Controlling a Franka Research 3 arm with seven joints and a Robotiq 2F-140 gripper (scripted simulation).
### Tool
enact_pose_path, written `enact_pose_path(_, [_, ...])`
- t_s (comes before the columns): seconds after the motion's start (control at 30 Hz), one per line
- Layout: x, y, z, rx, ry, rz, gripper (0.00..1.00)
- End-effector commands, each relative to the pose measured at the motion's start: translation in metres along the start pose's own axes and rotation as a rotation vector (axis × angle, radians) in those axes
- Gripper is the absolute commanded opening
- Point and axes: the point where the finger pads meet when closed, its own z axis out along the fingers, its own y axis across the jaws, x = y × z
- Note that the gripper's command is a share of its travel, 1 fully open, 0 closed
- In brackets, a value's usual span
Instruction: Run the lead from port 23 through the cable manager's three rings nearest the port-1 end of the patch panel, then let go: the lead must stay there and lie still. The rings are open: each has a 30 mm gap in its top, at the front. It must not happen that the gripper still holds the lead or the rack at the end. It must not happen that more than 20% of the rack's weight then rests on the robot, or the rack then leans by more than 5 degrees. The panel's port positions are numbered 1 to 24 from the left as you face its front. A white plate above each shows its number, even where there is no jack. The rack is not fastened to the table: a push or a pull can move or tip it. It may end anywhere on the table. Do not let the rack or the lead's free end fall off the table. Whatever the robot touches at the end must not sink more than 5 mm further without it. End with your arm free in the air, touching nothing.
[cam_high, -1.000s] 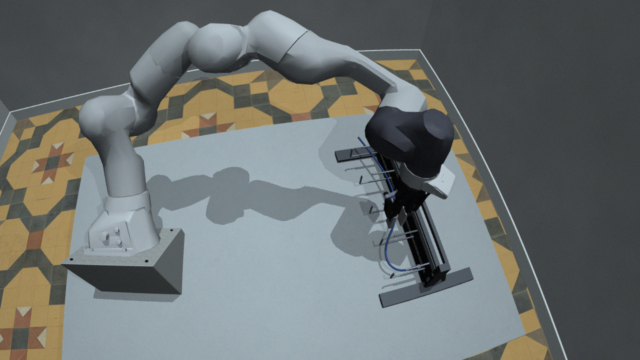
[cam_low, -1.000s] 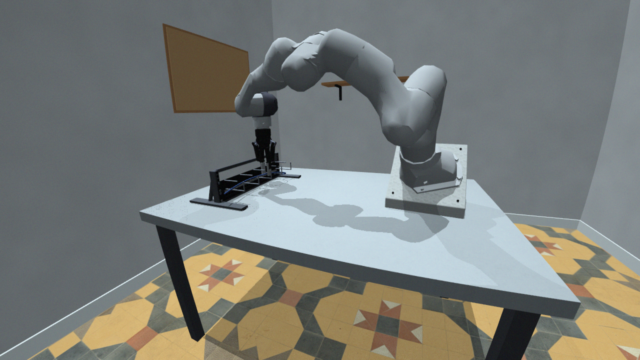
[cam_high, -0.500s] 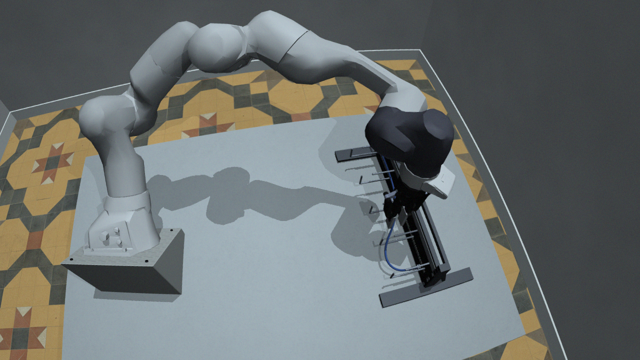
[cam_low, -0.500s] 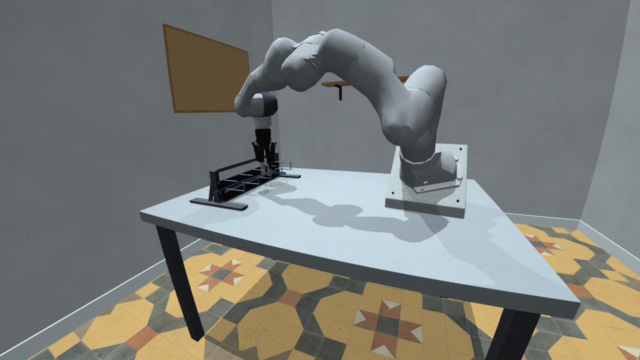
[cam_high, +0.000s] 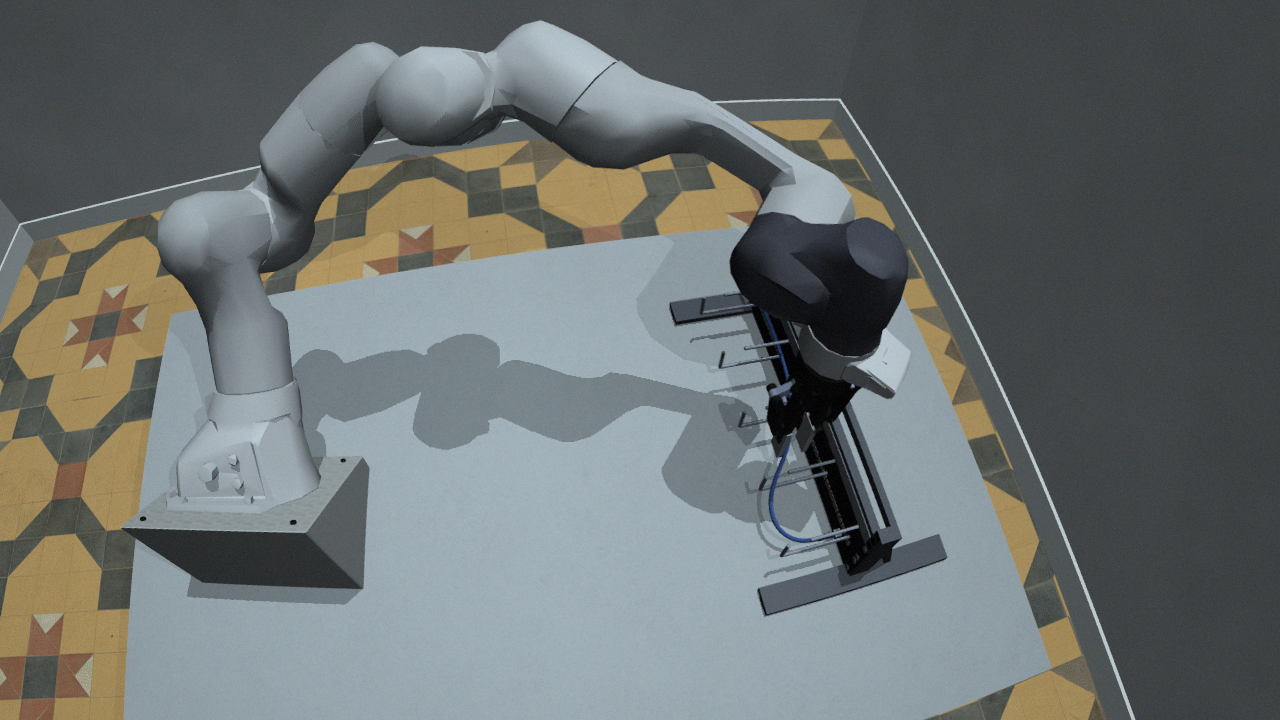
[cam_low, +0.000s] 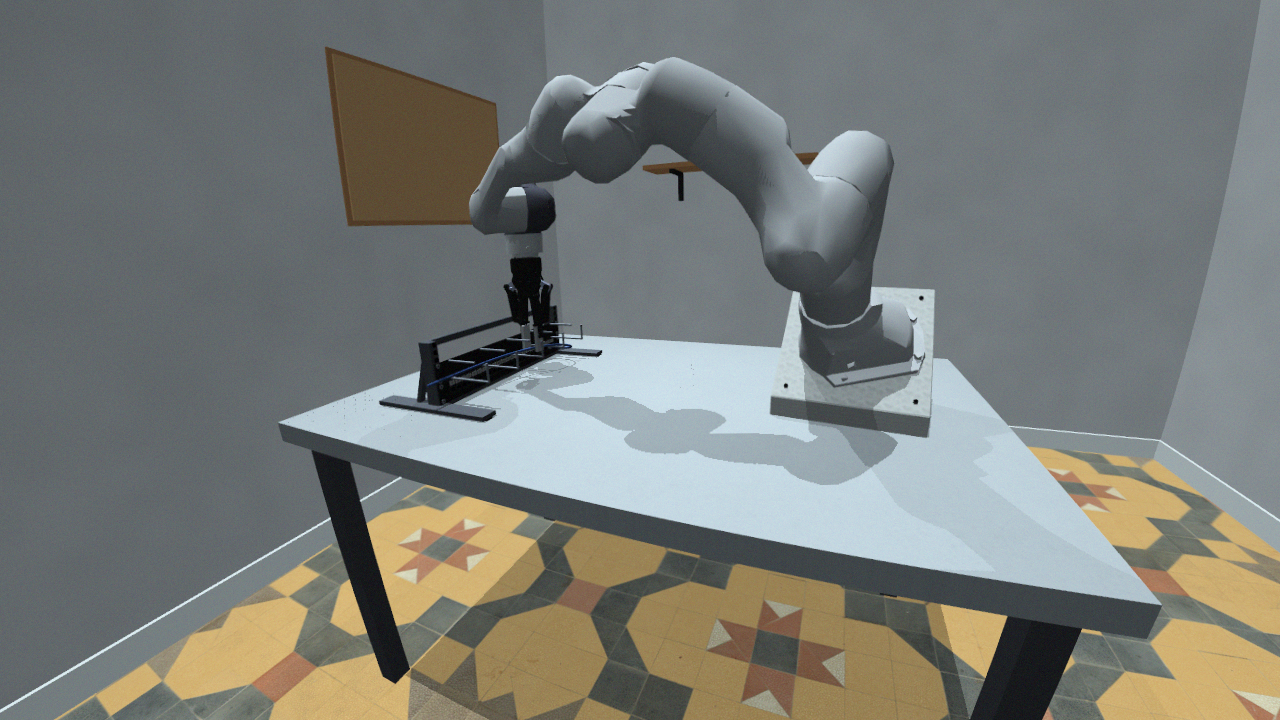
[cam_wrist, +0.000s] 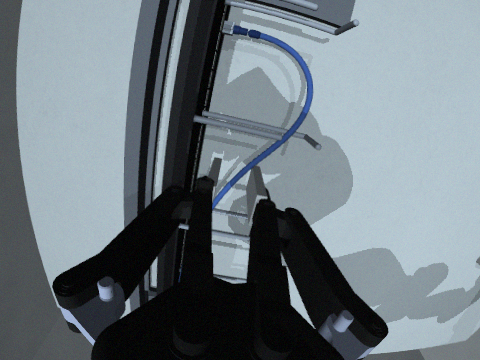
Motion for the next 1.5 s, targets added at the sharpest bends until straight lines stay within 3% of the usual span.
enact_pose_path(0.0, [0.003, 0.001, 0.0, -0.003, 0.003, 0.005, 0.2])
enact_pose_path(0.4, [0.003, 0.001, -0.007, -0.003, 0.003, 0.005, 0.2])
enact_pose_path(1.17, [0.003, 0.001, -0.075, -0.003, 0.003, 0.005, 0.2])
enact_pose_path(1.47, [0.002, 0.001, -0.088, -0.003, 0.003, 0.005, 0.2])
